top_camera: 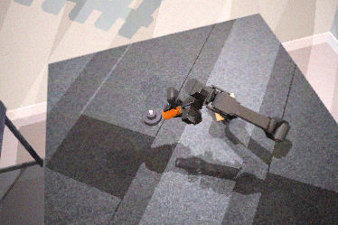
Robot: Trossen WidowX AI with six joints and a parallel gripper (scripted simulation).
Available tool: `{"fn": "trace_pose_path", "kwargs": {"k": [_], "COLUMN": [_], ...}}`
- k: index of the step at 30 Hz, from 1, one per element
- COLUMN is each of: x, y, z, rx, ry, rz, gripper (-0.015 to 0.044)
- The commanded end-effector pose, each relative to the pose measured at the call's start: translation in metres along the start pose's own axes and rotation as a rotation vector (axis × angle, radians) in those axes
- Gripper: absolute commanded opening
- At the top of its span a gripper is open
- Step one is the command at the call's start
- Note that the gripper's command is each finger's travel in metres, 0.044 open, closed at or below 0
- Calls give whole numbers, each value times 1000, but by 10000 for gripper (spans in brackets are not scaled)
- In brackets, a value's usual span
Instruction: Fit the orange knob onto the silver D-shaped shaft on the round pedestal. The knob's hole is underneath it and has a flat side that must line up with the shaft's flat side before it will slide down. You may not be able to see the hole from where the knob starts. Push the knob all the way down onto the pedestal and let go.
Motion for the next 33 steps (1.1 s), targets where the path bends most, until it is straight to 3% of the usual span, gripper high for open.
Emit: {"fn": "trace_pose_path", "kwargs": {"k": [1,33], "x": [-5,-31], "y": [-3,-67], "z": [1,-1], "rx": [-13,-107], "ry": [10,15], "rz": [61,696], "gripper": [0,0]}}
Point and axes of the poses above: the point midway between the two fingers, 35 mm back from their tips, its own y axis back along the fingers, its own x axis across the jaws, z = x × y, the point moved 10 cm from there along y, back along the fingers, and after that the axes turned 9 degrees about y, right-handed, at the moved point
